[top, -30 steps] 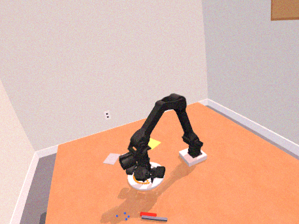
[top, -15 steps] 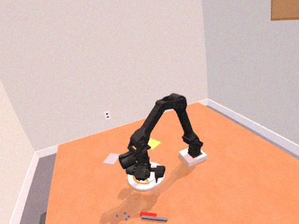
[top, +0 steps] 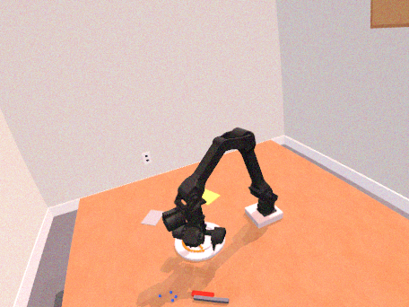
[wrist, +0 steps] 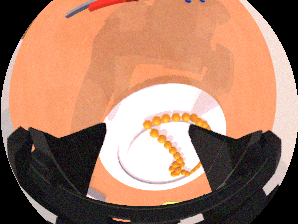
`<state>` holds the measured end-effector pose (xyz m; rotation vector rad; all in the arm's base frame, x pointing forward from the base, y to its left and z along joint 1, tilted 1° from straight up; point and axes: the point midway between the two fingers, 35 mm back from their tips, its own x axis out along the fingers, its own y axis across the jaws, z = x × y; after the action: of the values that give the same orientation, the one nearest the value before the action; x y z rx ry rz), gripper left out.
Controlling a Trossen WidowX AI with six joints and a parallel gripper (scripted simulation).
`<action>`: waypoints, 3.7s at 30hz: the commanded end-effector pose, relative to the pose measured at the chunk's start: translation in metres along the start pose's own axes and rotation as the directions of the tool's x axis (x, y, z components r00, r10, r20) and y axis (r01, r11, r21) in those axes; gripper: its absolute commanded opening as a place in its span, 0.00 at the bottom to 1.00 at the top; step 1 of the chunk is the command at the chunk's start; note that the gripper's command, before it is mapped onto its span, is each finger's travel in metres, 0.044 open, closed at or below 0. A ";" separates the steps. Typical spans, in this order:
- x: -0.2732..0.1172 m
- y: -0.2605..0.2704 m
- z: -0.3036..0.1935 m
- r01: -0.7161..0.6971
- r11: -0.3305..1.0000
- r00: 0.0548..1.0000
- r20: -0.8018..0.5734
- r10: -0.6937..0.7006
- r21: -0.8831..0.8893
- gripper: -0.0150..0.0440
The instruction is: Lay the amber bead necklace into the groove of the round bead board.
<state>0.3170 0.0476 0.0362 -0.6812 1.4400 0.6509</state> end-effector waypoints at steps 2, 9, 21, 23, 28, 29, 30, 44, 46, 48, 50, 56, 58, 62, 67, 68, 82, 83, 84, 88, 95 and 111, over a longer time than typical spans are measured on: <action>-0.005 -0.014 -0.013 0.001 0.934 1.000 -0.001 -0.001 0.358 0.78; -0.016 -0.040 -0.043 0.004 0.388 1.000 -0.003 -0.003 0.922 0.47; -0.030 -0.067 -0.086 0.003 -0.543 1.000 -0.008 -0.006 0.840 0.46; -0.031 -0.069 -0.090 0.002 -0.632 1.000 -0.008 -0.006 0.775 0.46; -0.032 -0.071 -0.094 0.001 -0.723 1.000 -0.008 -0.006 0.691 0.46; -0.032 -0.071 -0.094 0.001 -0.723 1.000 -0.008 -0.006 0.691 0.46; -0.032 -0.071 -0.094 0.001 -0.723 1.000 -0.008 -0.006 0.691 0.46; -0.032 -0.071 -0.094 0.001 -0.723 1.000 -0.008 -0.006 0.691 0.46; -0.032 -0.071 -0.094 0.001 -0.723 1.000 -0.008 -0.006 0.691 0.46; -0.031 -0.071 -0.094 0.001 -0.723 1.000 -0.008 -0.006 0.691 0.46; -0.025 -0.071 -0.094 0.001 -0.723 1.000 -0.008 -0.006 0.691 0.46; -0.024 -0.072 -0.093 -0.002 -0.716 1.000 -0.007 -0.010 0.698 0.46; -0.022 -0.072 -0.093 -0.002 -0.716 1.000 -0.008 -0.010 0.698 0.46; -0.016 -0.072 -0.093 -0.001 -0.718 1.000 -0.008 -0.009 0.697 0.46; -0.009 -0.072 -0.093 0.000 -0.719 1.000 -0.008 -0.008 0.695 0.46; -0.007 -0.072 -0.093 0.000 -0.720 1.000 -0.008 -0.008 0.694 0.46; 0.005 -0.071 -0.094 0.005 -0.718 1.000 -0.011 -0.004 0.696 0.37; 0.005 -0.071 -0.094 0.005 -0.718 1.000 -0.011 -0.004 0.696 0.32; 0.005 -0.071 -0.094 0.005 -0.718 1.000 -0.011 -0.004 0.696 0.28; 0.005 -0.071 -0.094 0.005 -0.718 1.000 -0.011 -0.004 0.696 0.25; 0.005 -0.071 -0.094 0.005 -0.718 1.000 -0.011 -0.004 0.696 0.25; 0.005 -0.071 -0.094 0.005 -0.718 1.000 -0.011 -0.004 0.696 0.25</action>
<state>0.3089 -0.0700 0.0312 1.1677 1.2019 -1.1578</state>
